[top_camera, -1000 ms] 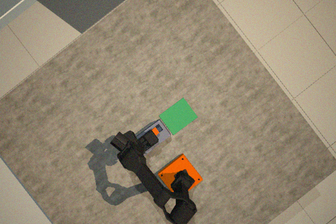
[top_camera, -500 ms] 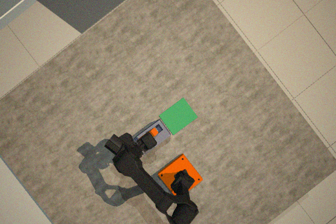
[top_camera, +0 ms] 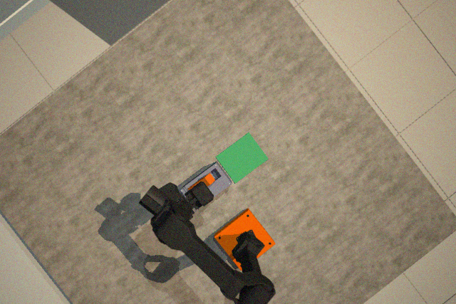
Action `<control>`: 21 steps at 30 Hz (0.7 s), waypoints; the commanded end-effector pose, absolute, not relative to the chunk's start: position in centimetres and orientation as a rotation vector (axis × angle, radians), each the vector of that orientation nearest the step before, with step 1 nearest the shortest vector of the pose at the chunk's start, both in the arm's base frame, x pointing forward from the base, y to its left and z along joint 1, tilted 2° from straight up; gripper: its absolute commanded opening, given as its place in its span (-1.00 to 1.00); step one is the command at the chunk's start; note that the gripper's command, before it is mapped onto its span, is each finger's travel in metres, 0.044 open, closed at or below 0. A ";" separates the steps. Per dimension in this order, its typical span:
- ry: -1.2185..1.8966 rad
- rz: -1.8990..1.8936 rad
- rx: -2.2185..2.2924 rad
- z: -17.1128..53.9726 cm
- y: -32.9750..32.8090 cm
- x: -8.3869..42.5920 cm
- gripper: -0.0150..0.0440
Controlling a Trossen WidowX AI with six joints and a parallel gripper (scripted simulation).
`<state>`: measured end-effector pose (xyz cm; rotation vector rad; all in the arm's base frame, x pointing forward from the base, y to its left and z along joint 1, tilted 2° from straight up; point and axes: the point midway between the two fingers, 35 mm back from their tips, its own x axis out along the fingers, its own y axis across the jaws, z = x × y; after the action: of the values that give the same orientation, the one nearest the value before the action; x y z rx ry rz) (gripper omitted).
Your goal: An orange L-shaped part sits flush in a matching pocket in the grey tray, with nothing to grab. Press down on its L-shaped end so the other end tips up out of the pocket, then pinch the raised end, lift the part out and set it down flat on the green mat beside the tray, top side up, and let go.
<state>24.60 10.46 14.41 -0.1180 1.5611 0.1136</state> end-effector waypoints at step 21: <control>1.548 0.263 -0.271 14.5 9.6 25.0 0.46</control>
<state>24.76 10.10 14.42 -0.1936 1.5551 0.1886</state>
